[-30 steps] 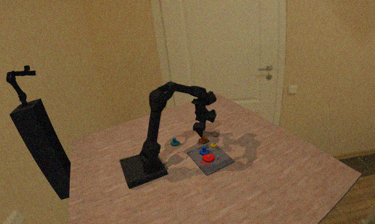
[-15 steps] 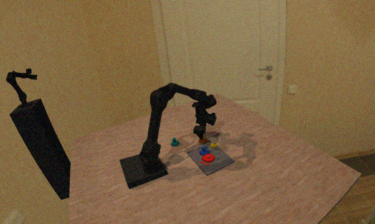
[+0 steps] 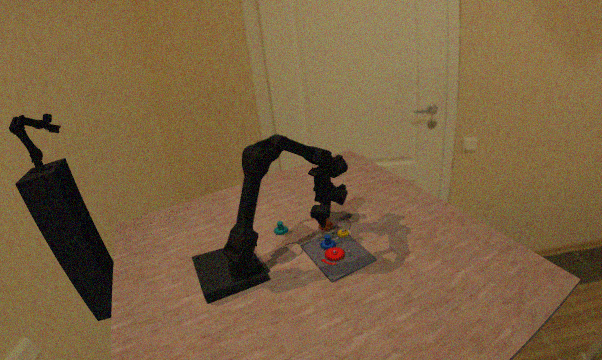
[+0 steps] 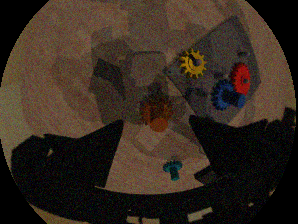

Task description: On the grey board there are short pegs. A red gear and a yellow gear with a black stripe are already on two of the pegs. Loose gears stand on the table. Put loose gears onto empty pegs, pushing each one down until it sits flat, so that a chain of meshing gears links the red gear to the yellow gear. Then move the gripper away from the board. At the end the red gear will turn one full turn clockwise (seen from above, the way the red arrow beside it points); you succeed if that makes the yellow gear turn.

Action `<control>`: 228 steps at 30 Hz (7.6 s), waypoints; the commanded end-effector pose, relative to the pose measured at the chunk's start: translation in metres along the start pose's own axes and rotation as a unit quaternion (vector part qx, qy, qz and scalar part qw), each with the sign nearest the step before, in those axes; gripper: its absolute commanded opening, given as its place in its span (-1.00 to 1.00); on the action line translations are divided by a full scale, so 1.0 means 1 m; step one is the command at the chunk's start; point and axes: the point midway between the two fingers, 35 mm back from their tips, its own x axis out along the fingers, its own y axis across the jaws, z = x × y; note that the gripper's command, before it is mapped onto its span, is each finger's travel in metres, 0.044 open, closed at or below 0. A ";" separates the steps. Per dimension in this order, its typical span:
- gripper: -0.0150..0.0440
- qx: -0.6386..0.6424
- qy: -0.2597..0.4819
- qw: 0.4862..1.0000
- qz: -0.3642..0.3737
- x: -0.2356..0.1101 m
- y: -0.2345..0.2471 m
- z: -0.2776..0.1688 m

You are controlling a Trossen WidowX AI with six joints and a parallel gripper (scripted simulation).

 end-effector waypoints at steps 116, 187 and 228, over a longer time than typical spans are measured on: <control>-0.49 0.003 -0.001 1.000 -0.004 -0.115 -0.020 0.012; -0.49 0.259 -0.003 0.966 -0.006 -0.060 -0.069 0.031; -0.49 0.430 -0.004 0.903 -0.005 -0.036 -0.070 0.031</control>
